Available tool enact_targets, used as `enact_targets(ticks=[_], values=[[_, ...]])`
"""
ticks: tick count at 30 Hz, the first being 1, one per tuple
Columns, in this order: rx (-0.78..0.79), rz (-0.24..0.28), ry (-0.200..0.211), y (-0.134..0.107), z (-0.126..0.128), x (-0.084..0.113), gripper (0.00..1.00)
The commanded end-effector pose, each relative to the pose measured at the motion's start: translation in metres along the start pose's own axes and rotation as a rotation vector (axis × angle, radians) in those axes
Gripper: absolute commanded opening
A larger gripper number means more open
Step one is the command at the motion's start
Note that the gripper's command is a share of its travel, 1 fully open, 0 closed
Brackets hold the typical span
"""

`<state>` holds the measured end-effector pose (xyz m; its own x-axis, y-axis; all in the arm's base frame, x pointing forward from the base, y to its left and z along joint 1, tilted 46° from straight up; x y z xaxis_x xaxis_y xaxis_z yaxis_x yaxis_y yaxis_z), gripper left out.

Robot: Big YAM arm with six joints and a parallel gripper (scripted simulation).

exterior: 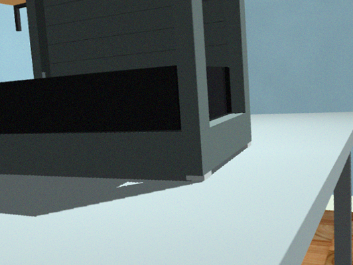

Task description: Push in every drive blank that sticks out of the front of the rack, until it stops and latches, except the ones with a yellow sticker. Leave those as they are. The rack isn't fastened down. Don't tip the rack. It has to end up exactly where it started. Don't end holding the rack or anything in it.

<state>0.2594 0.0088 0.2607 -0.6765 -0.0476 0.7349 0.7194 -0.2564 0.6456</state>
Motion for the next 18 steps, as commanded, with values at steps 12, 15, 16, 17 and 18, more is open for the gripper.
enact_targets(ticks=[12, 15, 16, 17, 18], values=[[-0.284, -0.377, 0.133, -0.021, 0.08, -0.011, 1.0], [-0.316, -0.436, 0.155, -0.025, 0.092, -0.012, 1.0], [-0.333, -0.464, 0.167, -0.027, 0.098, -0.012, 1.0], [-0.345, -0.493, 0.177, -0.028, 0.104, -0.014, 1.0], [-0.359, -0.521, 0.187, -0.03, 0.11, -0.014, 1.0]])
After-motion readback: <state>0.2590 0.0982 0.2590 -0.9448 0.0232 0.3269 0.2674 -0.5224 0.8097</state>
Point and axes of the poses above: the point where the finger pads meet when closed, its own x axis back along the fingers, its own z axis across the jaws, y = z × x, the point moved 4 cm from there along x, back along the fingers
